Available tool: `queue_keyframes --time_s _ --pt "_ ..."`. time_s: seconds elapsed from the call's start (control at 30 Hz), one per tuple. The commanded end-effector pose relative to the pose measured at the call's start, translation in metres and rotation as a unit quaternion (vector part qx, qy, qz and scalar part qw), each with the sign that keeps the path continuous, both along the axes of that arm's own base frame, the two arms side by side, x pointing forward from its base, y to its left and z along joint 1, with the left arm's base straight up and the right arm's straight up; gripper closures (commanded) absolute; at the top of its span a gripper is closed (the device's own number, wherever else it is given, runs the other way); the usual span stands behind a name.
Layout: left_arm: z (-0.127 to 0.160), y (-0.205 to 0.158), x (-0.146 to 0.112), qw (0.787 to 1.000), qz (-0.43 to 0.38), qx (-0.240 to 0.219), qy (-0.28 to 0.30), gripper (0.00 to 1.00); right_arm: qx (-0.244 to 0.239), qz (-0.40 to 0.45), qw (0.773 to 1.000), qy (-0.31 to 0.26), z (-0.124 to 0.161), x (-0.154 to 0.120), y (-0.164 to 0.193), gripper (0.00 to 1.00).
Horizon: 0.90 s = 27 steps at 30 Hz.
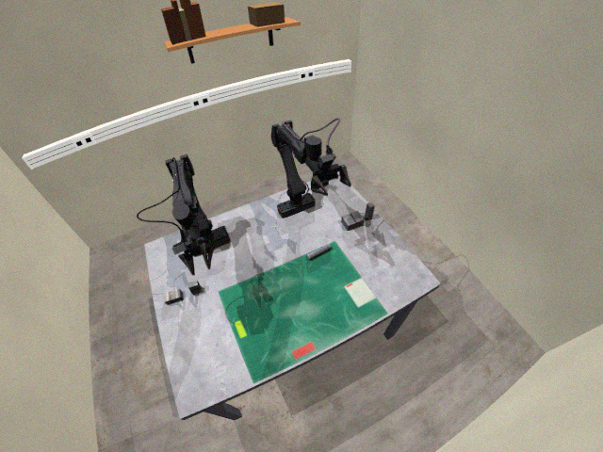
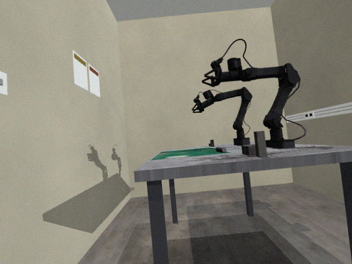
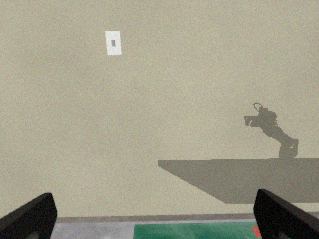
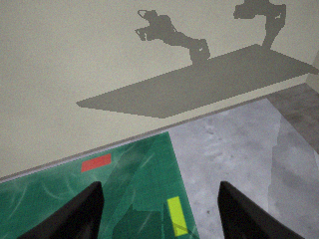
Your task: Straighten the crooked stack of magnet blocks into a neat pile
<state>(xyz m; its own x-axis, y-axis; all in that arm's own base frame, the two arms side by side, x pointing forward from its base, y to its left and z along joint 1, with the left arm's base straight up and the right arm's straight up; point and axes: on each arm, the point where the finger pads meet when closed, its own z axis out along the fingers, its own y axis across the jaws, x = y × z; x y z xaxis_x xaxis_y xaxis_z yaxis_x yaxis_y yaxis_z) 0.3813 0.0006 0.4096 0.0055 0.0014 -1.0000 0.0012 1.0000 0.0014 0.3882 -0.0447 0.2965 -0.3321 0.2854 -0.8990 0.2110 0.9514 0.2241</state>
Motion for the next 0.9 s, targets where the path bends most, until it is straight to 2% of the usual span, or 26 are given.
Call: queue_keyframes --time_s 0.0,0.03,0.07,0.1,0.17,0.23,0.3,0.33,0.37,0.4,0.43,0.47,0.87 --pt "0.016 0.004 -0.009 1.0 0.006 -0.004 -0.023 0.0 -0.092 0.051 0.985 -0.134 0.084 0.009 0.018 0.38" --pt "0.013 0.004 -0.008 1.0 0.006 -0.003 -0.021 0.0 -0.107 0.06 0.981 -0.152 0.095 0.007 0.023 0.38" --pt "-0.007 0.0 -0.004 1.0 0.0 -0.004 0.005 0.0 -0.121 0.068 0.976 -0.169 0.106 0.006 0.029 0.38" --pt "0.007 -0.002 -0.005 1.0 -0.002 -0.004 -0.009 0.0 -0.136 0.075 0.97 -0.189 0.119 0.001 0.034 0.38" --pt "0.014 0.001 -0.006 1.0 0.001 -0.004 -0.023 0.0 -0.164 0.089 0.956 -0.226 0.143 -0.007 0.046 0.38" --pt "0.014 0.001 -0.007 1.0 0.001 -0.003 -0.023 0.0 -0.17 0.095 0.958 -0.208 0.129 -0.001 0.048 0.38" --pt "0.014 0.001 -0.007 1.0 0.001 -0.003 -0.023 0.0 -0.17 0.095 0.958 -0.208 0.129 -0.001 0.048 0.38" --pt "0.006 0.001 -0.002 1.0 0.001 -0.003 -0.01 0.0 -0.162 0.093 0.964 -0.188 0.113 0.003 0.045 0.38" --pt "0.005 0.003 -0.004 1.0 0.004 -0.003 -0.012 0.0 -0.151 0.086 0.968 -0.18 0.112 0.004 0.04 0.38" --pt "0.003 0.004 -0.003 1.0 0.005 -0.003 -0.009 0.0 -0.138 0.085 0.968 -0.191 0.12 0.001 0.042 0.38" --pt "-0.004 0.006 -0.002 1.0 0.007 -0.003 -0.001 0.0 -0.13 0.09 0.96 -0.231 0.147 -0.016 0.05 0.38" --pt "0.006 -0.002 -0.003 1.0 -0.003 -0.003 -0.01 0.0 -0.13 0.093 0.958 -0.236 0.151 -0.019 0.053 0.38" --pt "0.008 -0.002 -0.003 1.0 -0.004 -0.004 -0.011 0.0 -0.129 0.082 0.959 -0.238 0.153 -0.018 0.05 0.38"
